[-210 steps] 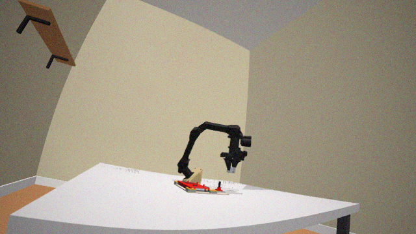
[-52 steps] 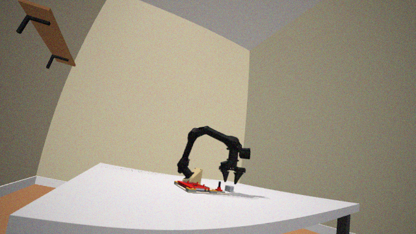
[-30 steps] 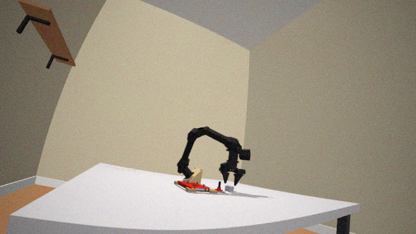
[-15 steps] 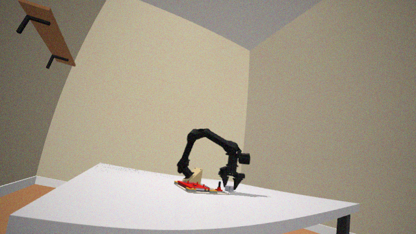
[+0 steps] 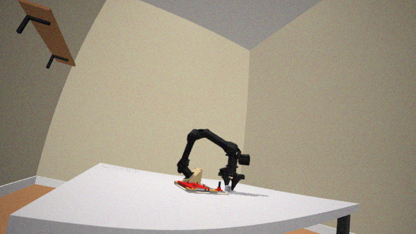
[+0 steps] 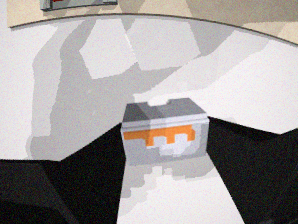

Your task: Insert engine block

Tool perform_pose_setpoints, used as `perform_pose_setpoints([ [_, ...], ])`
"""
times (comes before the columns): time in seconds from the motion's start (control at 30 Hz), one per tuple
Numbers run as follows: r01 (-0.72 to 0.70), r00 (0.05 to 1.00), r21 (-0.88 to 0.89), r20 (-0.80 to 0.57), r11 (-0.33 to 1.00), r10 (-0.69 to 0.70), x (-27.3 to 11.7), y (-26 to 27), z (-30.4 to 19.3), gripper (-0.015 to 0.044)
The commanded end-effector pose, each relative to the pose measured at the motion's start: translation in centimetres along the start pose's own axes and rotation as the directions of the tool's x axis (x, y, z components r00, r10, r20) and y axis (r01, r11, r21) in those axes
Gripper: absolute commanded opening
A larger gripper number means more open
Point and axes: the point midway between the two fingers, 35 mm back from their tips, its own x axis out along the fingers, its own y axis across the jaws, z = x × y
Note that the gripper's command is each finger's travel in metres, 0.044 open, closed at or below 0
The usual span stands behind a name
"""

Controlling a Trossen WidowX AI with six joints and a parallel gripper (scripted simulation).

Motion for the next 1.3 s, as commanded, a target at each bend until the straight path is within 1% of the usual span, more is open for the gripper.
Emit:
perform_pose_setpoints([
  [0.0,-0.001,1.0,-0.007,0.001,1.0,0.001,0.0,0.0,0.0,0.019],
  [0.03,-0.001,1.0,-0.007,0.001,1.0,0.001,0.0,0.0,0.0,0.0183],
  [0.27,-0.002,1.0,-0.007,-0.001,1.0,0.002,-1.3,0.3,-0.2,0.0],
  [1.27,-0.001,1.0,-0.009,-0.005,1.0,0.001,-10.9,0.3,-0.3,0.0],
])
